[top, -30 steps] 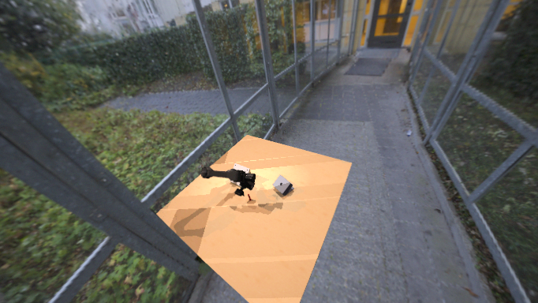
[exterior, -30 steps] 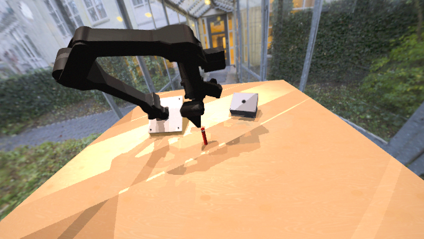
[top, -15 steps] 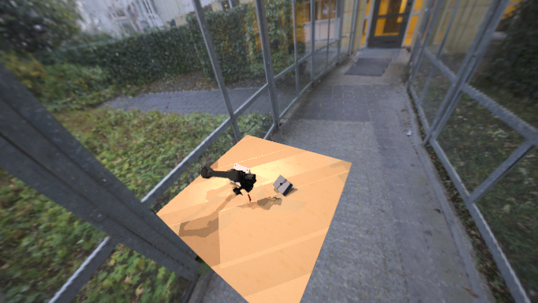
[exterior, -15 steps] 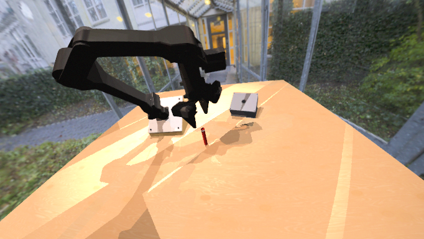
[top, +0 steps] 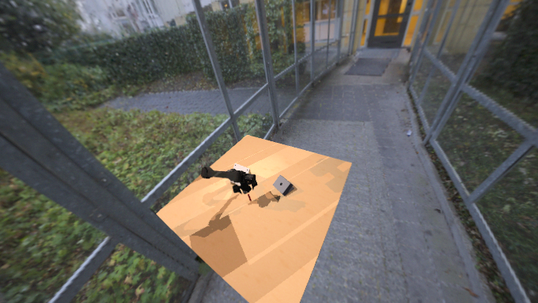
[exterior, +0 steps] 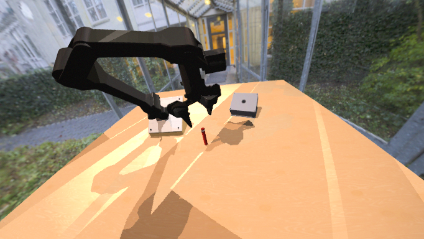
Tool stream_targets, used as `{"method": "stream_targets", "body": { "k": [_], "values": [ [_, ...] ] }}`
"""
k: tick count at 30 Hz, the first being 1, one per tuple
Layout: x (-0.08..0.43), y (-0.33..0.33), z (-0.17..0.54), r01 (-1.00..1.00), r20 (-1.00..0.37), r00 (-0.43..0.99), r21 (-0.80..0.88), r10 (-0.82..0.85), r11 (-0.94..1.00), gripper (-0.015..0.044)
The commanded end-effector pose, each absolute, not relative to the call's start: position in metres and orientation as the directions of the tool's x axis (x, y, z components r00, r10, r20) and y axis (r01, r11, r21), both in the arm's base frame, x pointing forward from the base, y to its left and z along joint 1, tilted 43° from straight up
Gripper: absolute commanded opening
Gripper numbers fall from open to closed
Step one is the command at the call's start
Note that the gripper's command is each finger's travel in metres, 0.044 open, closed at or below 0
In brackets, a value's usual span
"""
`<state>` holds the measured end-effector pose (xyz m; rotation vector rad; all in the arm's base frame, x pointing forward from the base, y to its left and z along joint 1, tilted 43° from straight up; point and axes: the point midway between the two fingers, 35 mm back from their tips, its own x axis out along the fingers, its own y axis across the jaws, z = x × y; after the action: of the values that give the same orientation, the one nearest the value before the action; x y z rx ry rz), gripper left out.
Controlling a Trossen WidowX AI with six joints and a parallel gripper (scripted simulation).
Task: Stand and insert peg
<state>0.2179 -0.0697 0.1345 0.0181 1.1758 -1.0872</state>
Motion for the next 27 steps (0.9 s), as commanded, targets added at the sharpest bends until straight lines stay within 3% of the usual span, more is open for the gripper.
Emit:
{"method": "stream_targets", "body": {
  "k": [1,27],
  "values": [
    [0.2172,-0.0709,0.1332,0.754,-0.738,-0.033,-0.462,-0.674,0.468,0.044],
    [0.2171,-0.0738,0.1302,0.998,-0.737,-0.033,-0.06,-0.675,0.016,0.044]
  ]
}}
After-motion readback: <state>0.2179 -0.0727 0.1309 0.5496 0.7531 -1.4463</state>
